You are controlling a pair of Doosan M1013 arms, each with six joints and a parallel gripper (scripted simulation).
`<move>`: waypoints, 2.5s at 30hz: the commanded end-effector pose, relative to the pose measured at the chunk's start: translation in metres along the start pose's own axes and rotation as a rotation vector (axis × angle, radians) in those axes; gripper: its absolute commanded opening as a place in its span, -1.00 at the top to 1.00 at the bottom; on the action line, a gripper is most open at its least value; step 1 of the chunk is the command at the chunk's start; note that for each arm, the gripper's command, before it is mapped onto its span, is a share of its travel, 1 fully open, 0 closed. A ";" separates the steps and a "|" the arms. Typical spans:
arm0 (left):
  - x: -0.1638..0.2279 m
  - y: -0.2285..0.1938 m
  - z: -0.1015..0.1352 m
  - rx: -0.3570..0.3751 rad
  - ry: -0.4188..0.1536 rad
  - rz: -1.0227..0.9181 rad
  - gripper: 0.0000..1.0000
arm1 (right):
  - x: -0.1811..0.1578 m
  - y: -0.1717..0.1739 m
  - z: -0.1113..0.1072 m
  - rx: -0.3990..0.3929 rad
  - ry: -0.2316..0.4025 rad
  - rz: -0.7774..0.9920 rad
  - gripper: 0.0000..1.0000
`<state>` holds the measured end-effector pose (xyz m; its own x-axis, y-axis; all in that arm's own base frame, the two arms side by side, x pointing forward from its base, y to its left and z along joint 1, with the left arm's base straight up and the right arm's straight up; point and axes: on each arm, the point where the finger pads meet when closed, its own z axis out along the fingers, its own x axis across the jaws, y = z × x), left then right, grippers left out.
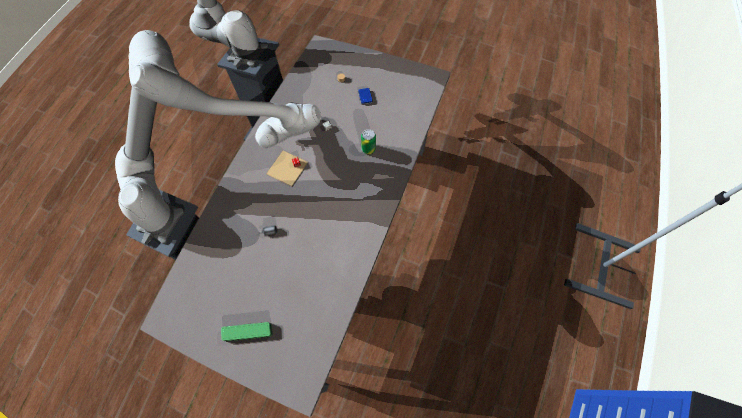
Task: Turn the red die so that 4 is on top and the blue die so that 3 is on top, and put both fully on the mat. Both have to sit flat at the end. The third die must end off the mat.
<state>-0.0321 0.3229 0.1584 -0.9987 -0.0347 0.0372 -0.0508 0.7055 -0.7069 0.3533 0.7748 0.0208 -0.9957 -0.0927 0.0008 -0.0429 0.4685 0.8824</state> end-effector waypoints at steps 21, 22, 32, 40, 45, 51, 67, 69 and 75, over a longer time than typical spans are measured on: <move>0.000 0.000 -0.001 -0.001 0.000 0.000 -1.00 | 0.000 0.001 -0.040 -0.001 0.000 -0.001 -0.74; 0.000 0.000 -0.001 -0.001 0.000 0.000 -1.00 | 0.000 0.001 -0.043 -0.001 0.000 -0.001 -0.74; 0.000 0.000 -0.001 -0.001 0.000 0.000 -1.00 | 0.000 0.002 -0.051 -0.001 0.000 -0.001 -0.74; 0.000 0.000 -0.001 -0.001 0.000 0.000 -1.00 | 0.000 0.015 -0.058 -0.001 0.000 -0.001 -0.74; 0.000 0.000 -0.001 -0.001 0.000 0.000 -1.00 | 0.000 0.035 -0.068 -0.001 0.000 -0.001 -0.74; 0.000 0.000 -0.001 -0.001 0.000 0.000 -1.00 | 0.000 0.048 -0.075 -0.001 0.000 -0.001 -0.74; 0.000 0.000 -0.001 -0.001 0.000 0.000 -1.00 | 0.033 0.074 -0.055 0.042 0.148 0.005 -0.74; 0.000 0.000 -0.001 -0.001 0.000 0.000 -1.00 | 0.042 0.078 -0.049 0.063 0.189 0.007 -0.74; 0.000 0.000 -0.001 -0.001 0.000 0.000 -1.00 | 0.080 0.085 -0.032 0.226 0.357 0.014 -0.74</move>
<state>-0.0321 0.3229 0.1584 -0.9987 -0.0347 0.0372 -0.0508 0.7055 -0.7069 0.2909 0.7705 0.1105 -0.9426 -0.3043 0.1375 -0.0654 0.5719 0.8177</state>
